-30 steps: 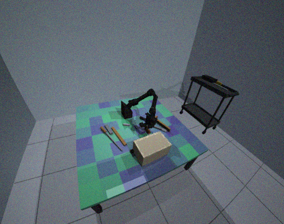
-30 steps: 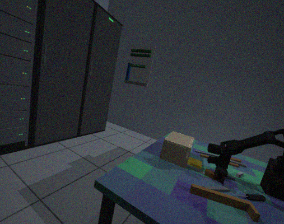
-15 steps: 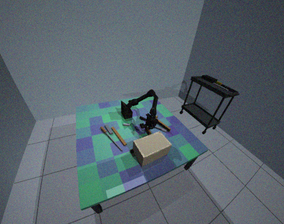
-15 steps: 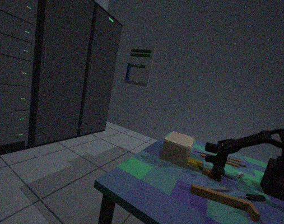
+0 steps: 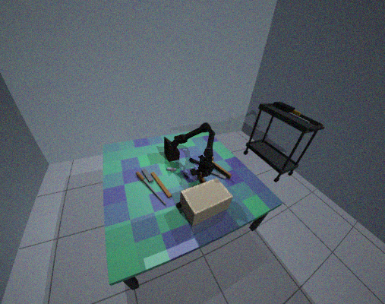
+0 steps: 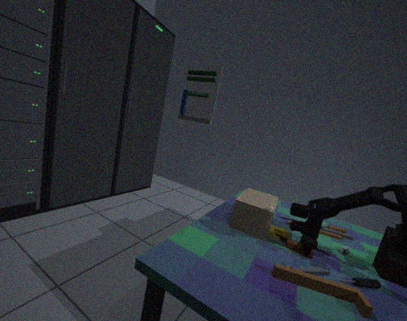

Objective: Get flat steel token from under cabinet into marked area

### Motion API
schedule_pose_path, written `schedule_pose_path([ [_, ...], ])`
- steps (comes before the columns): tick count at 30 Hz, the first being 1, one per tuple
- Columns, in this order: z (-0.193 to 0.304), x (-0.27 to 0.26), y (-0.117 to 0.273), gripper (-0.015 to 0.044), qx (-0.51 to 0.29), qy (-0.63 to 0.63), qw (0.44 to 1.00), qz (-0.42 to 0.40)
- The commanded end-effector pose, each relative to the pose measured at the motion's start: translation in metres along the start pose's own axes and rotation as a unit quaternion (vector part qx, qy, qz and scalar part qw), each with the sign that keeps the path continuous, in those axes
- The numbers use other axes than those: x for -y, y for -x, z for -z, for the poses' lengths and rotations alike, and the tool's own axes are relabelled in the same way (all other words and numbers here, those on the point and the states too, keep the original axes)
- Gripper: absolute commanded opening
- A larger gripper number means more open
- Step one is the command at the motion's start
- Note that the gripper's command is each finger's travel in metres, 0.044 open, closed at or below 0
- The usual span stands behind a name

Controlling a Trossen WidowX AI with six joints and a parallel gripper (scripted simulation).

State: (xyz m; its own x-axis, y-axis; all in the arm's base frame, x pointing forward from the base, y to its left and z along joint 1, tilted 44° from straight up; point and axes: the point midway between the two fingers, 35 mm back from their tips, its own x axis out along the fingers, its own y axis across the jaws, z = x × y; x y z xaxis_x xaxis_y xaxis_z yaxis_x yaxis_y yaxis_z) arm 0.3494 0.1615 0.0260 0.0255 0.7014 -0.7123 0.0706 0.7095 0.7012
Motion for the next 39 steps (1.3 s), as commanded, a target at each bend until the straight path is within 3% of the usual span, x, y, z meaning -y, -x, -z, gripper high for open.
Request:
schedule_pose_path([
  [1, -0.005, -0.001, 0.0, 0.0, 0.001, 0.003, 1.0, -0.001],
  [39, -0.042, 0.0, 0.001, 0.0, 0.002, 0.003, 1.0, -0.001],
])
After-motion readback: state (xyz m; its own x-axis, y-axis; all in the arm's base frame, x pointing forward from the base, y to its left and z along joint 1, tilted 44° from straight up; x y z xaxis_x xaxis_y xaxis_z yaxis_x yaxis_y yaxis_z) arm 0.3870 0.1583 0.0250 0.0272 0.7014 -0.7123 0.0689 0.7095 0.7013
